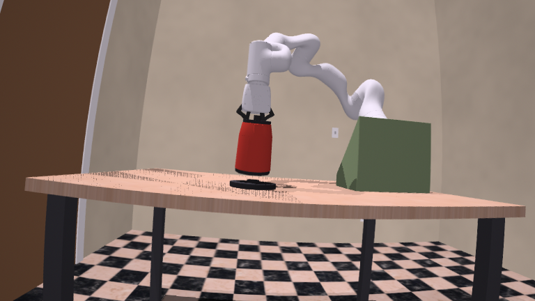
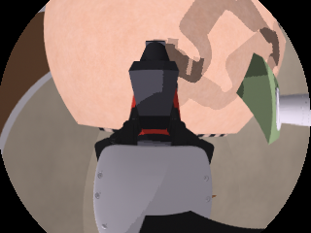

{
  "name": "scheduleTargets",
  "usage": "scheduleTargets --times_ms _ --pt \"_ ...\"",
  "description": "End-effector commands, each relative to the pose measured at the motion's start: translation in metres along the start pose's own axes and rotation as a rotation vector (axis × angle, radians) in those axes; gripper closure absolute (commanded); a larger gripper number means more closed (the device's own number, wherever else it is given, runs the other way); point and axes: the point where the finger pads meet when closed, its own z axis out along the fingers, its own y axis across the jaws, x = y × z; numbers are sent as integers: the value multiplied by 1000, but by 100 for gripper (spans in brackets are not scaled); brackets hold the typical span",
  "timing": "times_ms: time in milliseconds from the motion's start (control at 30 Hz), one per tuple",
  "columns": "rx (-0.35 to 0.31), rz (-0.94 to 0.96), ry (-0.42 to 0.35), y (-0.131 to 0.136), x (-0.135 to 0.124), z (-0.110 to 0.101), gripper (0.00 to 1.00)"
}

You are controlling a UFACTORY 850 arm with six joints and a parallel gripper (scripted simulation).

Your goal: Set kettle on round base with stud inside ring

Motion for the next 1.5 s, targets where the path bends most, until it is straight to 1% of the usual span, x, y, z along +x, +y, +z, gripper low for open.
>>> scheduleTargets --times_ms 0,500,1467 --pt "2 1 -1 0 -3 -1 100" --pt "2 1 -1 1 -9 -1 100" --pt "2 1 -1 1 -10 -1 100"
